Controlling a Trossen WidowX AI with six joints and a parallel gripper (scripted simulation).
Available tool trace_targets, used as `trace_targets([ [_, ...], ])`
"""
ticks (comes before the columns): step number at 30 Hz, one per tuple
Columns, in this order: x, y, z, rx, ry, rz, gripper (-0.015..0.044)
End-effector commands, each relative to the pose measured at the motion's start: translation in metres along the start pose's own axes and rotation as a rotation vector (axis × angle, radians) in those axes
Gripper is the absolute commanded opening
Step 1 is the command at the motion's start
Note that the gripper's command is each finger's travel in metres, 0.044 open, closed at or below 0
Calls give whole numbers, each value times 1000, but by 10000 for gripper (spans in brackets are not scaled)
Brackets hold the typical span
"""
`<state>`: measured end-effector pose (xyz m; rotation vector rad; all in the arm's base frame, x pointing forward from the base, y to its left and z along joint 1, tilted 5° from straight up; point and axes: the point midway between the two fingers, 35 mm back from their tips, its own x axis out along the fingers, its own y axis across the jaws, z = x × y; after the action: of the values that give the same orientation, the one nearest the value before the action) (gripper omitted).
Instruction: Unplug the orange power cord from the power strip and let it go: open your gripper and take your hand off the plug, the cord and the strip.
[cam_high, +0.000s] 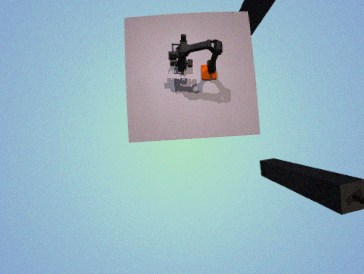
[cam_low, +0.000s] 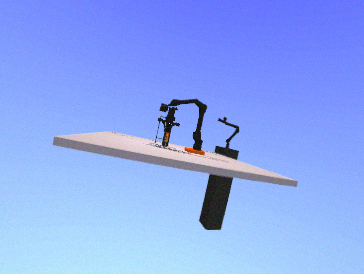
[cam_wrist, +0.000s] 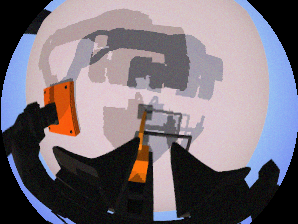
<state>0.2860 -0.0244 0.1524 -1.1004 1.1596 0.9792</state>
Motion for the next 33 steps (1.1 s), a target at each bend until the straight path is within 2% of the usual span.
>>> trace_targets([
  [1,-1,15,0,-24,-2,51,160],
  [33,0,14,-39,-25,1,51,160],
])
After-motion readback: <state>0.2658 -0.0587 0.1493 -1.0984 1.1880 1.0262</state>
